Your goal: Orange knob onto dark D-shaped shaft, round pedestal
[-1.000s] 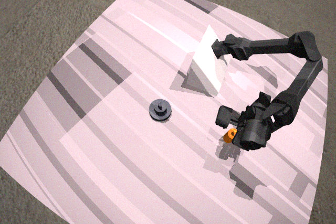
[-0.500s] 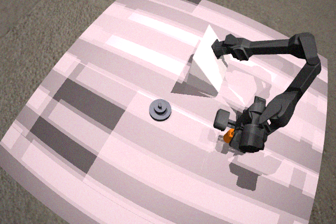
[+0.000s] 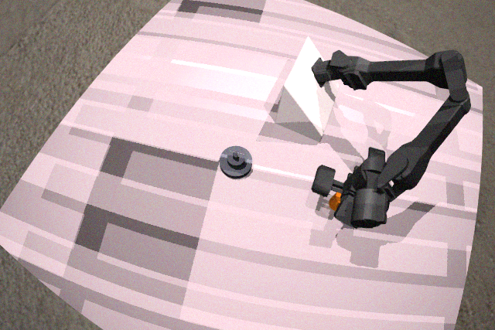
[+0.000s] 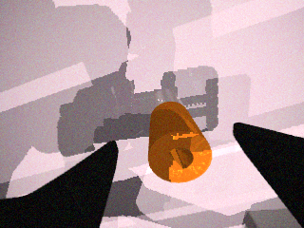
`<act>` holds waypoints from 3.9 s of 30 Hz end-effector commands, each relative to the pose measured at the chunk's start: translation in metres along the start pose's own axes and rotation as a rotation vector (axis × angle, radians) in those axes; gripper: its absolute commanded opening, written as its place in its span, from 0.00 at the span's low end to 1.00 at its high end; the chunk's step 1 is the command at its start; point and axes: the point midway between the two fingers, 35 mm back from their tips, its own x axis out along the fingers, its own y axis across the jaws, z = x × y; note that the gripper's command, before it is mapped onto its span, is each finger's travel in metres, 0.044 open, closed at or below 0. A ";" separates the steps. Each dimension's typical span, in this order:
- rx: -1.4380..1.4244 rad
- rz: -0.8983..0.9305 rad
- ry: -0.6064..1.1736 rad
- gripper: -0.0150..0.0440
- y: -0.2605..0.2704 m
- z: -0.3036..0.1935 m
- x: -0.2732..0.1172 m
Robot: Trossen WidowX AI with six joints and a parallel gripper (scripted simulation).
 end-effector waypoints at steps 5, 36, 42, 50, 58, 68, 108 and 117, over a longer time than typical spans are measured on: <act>0.007 -0.003 0.002 1.00 -0.002 -0.002 0.014; 0.006 -0.001 0.000 0.39 -0.001 -0.003 0.030; 0.006 -0.014 0.001 0.25 -0.006 0.001 -0.003; 0.007 -0.020 0.003 0.25 -0.010 -0.002 -0.054; 0.008 -0.008 0.003 0.25 -0.007 -0.013 -0.105; 0.009 -0.010 0.002 0.25 -0.017 -0.009 -0.108; 0.011 -0.033 -0.001 0.25 -0.144 0.015 -0.092; 0.011 -0.034 0.000 0.25 -0.173 0.014 -0.087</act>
